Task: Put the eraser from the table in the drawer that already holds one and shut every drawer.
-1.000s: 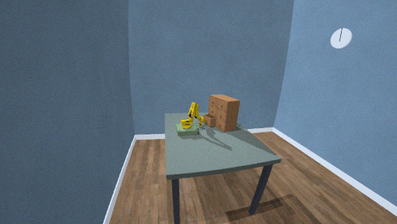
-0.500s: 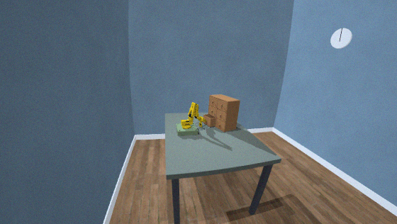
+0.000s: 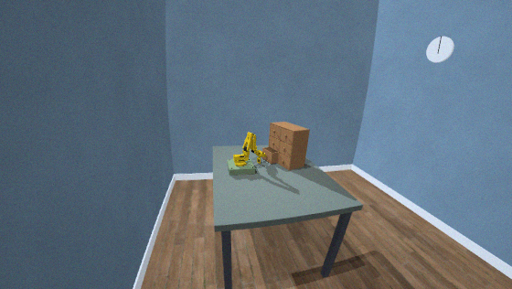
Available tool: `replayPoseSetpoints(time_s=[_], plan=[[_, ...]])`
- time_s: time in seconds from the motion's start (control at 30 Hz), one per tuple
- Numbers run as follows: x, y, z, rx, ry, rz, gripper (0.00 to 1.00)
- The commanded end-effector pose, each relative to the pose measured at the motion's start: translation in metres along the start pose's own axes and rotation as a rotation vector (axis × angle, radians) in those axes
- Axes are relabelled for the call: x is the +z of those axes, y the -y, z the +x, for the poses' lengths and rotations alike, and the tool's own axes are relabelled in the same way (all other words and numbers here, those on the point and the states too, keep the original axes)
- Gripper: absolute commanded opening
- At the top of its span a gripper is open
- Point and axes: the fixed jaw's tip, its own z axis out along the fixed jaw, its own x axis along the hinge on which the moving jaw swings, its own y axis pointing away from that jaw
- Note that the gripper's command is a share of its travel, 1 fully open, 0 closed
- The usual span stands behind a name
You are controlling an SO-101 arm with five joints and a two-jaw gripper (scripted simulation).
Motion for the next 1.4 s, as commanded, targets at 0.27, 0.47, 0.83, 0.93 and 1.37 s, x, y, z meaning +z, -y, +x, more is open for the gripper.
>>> replayPoseSetpoints(time_s=[0.27, 0.47, 0.83, 0.93, 1.37], plan=[[0.01, -0.002, 0.006, 0.022, -0.002, -0.005, 0.0], [0.015, -0.003, 0.008, 0.023, -0.002, -0.008, 0.0], [0.021, -0.004, 0.012, 0.025, -0.002, -0.011, 0.0], [0.023, -0.004, 0.013, 0.026, -0.002, -0.012, 0.0], [0.033, -0.006, 0.018, 0.028, -0.002, -0.017, 0.0]])
